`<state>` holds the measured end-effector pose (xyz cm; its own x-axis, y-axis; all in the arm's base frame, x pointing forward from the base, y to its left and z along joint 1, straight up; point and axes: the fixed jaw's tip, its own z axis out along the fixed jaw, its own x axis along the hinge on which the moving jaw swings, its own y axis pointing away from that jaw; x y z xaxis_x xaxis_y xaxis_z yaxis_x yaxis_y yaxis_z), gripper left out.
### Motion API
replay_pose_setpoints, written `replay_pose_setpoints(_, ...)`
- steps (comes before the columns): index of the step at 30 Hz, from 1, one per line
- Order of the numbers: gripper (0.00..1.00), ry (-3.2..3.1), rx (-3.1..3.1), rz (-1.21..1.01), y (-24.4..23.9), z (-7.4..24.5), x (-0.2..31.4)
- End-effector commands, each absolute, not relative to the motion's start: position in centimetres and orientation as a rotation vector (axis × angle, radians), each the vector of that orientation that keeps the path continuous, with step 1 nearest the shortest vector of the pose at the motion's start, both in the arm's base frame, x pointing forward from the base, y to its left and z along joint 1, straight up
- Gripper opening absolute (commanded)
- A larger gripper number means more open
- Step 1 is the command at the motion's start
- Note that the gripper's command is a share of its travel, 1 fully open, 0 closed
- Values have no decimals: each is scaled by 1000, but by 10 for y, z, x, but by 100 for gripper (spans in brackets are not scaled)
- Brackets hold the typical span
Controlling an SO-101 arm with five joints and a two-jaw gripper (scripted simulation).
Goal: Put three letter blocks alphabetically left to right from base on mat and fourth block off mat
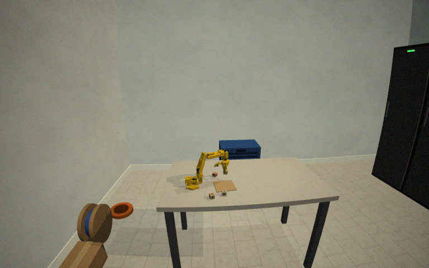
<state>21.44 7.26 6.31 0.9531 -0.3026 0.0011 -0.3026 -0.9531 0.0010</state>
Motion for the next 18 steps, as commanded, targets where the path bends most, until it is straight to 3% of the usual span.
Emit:
replay_pose_setpoints(1, 0, -780, 3119, 199, 70, 89, 222)
replay_pose_setpoints(18, 0, -1821, 2677, 145, 50, 85, 211)
